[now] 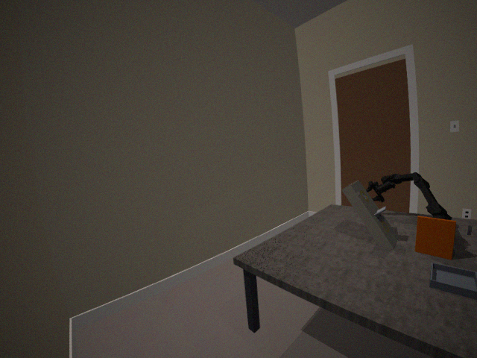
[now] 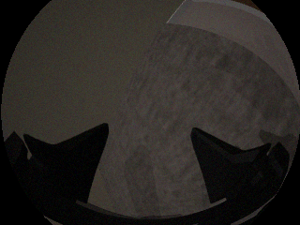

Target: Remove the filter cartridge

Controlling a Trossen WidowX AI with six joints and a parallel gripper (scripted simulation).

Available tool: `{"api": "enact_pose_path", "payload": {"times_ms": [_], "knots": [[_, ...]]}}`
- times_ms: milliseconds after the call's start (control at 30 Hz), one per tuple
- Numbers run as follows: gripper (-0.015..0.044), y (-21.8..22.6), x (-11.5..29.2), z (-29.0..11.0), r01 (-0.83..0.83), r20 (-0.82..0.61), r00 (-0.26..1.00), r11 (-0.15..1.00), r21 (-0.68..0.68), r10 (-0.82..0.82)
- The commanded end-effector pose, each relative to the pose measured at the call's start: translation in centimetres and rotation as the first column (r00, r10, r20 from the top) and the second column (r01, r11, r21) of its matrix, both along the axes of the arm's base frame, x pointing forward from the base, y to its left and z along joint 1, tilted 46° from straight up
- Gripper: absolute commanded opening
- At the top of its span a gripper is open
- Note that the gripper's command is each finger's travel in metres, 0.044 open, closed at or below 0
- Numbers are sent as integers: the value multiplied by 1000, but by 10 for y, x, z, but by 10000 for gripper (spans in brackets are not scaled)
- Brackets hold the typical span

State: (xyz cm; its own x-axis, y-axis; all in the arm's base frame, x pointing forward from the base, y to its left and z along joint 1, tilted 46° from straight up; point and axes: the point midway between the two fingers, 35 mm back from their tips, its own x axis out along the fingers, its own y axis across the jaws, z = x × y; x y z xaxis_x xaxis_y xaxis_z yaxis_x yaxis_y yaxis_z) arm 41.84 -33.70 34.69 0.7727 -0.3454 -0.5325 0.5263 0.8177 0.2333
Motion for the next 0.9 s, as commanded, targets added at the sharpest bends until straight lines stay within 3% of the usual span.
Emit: {"api": "enact_pose_path", "payload": {"times_ms": [0, 133, 367, 633, 867], "knots": [[374, 1, 1, 0, 1, 0, 1000, 1000, 3, -1], [269, 32, 23, -10, 24, 10, 1000, 998, 64, -25], [89, 134, 68, -39, 96, 34, 994, 967, 234, -107], [89, 259, 81, -74, 166, 63, 976, 898, 407, -209], [89, 361, 55, -98, 213, 109, 937, 791, 573, -331]]}}
